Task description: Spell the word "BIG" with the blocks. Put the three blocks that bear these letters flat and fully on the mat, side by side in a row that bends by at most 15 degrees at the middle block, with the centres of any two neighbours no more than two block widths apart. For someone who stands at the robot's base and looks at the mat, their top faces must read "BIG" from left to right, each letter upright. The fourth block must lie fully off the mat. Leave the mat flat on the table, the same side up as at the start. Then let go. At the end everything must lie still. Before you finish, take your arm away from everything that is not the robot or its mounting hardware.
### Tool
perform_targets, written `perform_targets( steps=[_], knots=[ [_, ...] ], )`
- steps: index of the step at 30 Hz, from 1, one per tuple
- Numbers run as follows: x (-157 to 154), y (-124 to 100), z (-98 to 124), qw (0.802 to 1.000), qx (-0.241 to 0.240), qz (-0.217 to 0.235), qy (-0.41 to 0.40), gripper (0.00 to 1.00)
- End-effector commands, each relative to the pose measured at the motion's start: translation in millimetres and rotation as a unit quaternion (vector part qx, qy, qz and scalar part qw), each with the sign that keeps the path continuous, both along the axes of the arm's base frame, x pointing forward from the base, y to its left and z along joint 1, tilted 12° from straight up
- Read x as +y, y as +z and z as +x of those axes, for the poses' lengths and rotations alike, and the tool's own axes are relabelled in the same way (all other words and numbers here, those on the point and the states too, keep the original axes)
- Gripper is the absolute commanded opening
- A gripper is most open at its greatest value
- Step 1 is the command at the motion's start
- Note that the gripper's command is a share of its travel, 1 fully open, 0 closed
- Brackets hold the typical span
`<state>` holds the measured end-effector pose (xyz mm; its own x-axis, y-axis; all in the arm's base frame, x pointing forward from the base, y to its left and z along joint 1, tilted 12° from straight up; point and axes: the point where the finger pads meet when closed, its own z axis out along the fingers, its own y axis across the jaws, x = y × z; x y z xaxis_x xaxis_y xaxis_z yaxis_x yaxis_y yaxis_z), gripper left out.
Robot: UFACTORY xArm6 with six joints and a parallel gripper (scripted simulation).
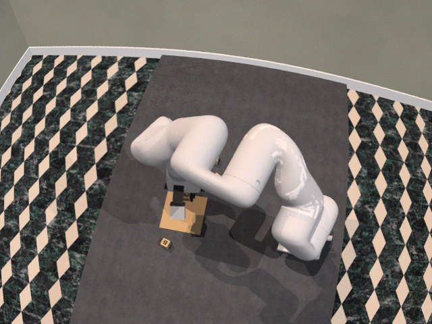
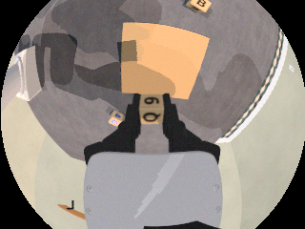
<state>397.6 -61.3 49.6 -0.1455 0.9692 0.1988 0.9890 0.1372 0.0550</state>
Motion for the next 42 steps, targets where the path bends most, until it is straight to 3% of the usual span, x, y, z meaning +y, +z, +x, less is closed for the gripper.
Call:
perform_targets(
  steps=[1, 13, 15, 17, 22, 42],
  knots=[
    [-5, 23, 0, 1.000, -0.001, 0.000, 0.000, 0.21],
    [-6, 24, 0, 1.000, -0.001, 0.000, -0.001, 0.21],
    [-25, 20, 4, 1.000, 0.002, 0.000, -0.016, 0.21],
    [-64, 11, 7, 0.999, 0.008, 0.001, -0.047, 0.21],
    [-102, 1, 5, 0.997, 0.014, 0.002, -0.077, 0.21],
    [-102, -7, 5, 0.997, 0.015, 0.002, -0.077, 0.21]
  ],
)
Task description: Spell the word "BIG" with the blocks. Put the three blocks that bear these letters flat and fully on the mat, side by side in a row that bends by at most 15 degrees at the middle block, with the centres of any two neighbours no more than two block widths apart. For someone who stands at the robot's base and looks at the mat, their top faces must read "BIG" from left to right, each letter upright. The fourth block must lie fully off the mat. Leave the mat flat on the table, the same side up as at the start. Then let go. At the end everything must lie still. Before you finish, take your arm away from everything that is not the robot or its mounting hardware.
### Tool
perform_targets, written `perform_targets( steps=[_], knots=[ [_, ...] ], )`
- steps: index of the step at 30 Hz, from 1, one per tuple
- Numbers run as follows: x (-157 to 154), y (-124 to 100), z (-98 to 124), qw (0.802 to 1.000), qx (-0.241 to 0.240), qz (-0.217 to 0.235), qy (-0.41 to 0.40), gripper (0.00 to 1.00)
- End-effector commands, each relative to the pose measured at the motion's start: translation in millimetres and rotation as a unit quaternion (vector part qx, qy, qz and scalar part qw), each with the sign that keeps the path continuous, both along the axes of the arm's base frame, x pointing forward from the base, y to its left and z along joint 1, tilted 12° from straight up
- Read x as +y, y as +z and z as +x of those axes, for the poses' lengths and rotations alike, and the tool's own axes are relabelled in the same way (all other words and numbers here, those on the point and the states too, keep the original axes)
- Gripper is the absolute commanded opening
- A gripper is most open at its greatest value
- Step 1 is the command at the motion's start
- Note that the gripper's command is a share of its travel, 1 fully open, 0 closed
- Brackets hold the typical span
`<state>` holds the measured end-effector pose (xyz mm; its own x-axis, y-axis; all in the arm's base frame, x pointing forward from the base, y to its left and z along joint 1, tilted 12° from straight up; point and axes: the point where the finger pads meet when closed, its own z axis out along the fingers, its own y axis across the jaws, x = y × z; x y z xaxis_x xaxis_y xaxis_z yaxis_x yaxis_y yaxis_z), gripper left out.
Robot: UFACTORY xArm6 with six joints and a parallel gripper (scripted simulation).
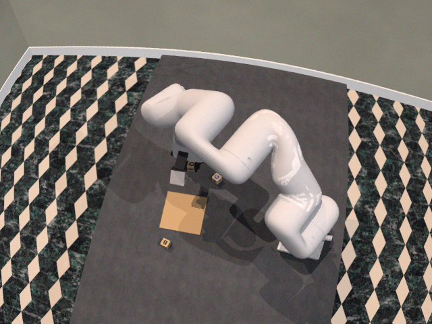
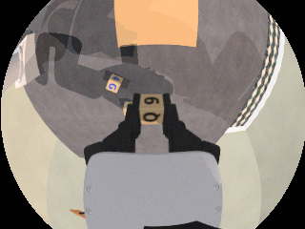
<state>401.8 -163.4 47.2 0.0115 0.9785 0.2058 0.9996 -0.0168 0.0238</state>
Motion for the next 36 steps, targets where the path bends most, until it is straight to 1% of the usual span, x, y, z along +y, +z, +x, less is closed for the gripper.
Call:
perform_targets(
  steps=[1, 4, 6, 19, 21, 27, 36],
  knots=[
    [1, -7, 1, 1.000, -0.001, 0.000, 0.000, 0.21],
    [1, -10, 1, 1.000, -0.001, 0.000, 0.000, 0.21],
    [3, -16, 2, 1.000, -0.001, 0.000, 0.000, 0.21],
    [15, -76, 4, 1.000, -0.001, 0.000, 0.000, 0.21],
    [15, -76, 4, 1.000, -0.001, 0.000, 0.000, 0.21],
    [17, -89, 5, 1.000, -0.001, 0.000, 0.000, 0.21],
    [18, -91, 5, 1.000, -0.001, 0.000, 0.000, 0.21]
  ],
)
